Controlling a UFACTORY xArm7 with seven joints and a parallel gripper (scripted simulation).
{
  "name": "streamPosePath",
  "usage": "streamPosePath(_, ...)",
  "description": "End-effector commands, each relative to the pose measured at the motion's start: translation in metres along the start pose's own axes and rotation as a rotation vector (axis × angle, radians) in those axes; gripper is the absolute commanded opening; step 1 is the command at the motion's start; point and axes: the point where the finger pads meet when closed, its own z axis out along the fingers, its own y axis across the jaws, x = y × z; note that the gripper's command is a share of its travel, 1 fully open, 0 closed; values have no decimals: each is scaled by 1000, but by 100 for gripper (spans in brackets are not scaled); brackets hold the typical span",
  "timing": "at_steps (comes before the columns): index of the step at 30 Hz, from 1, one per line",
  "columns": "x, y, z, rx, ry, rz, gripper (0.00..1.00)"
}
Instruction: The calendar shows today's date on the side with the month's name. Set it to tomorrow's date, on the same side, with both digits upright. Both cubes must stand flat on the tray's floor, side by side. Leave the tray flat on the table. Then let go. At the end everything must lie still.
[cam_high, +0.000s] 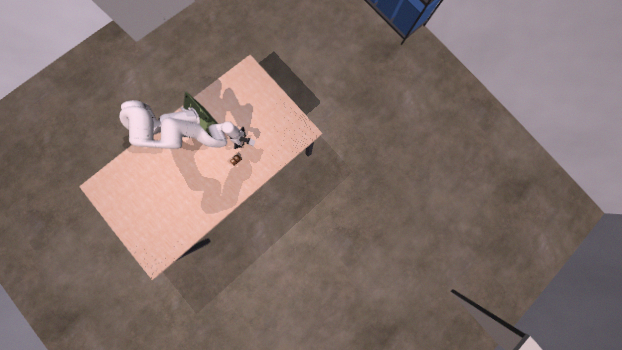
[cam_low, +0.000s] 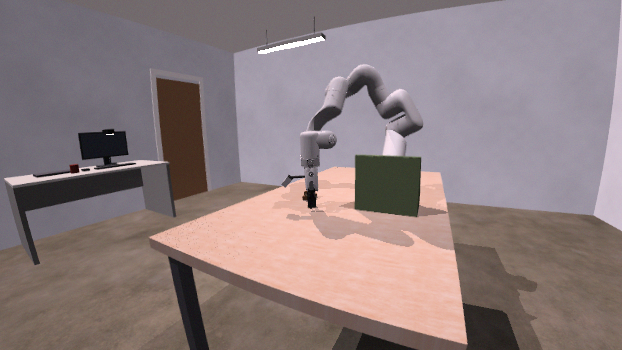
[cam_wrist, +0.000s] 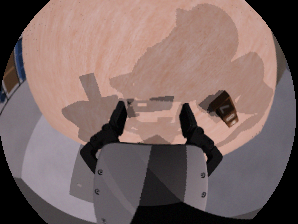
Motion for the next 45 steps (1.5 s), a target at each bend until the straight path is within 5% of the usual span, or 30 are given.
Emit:
streamPosePath(1, 1, -1, -1, 2, 4, 0, 100)
streamPosePath(20, 1, -1, -37, 2, 4, 0, 100)
streamPosePath(45, 10, 35, -38, 1, 4, -210, 100)
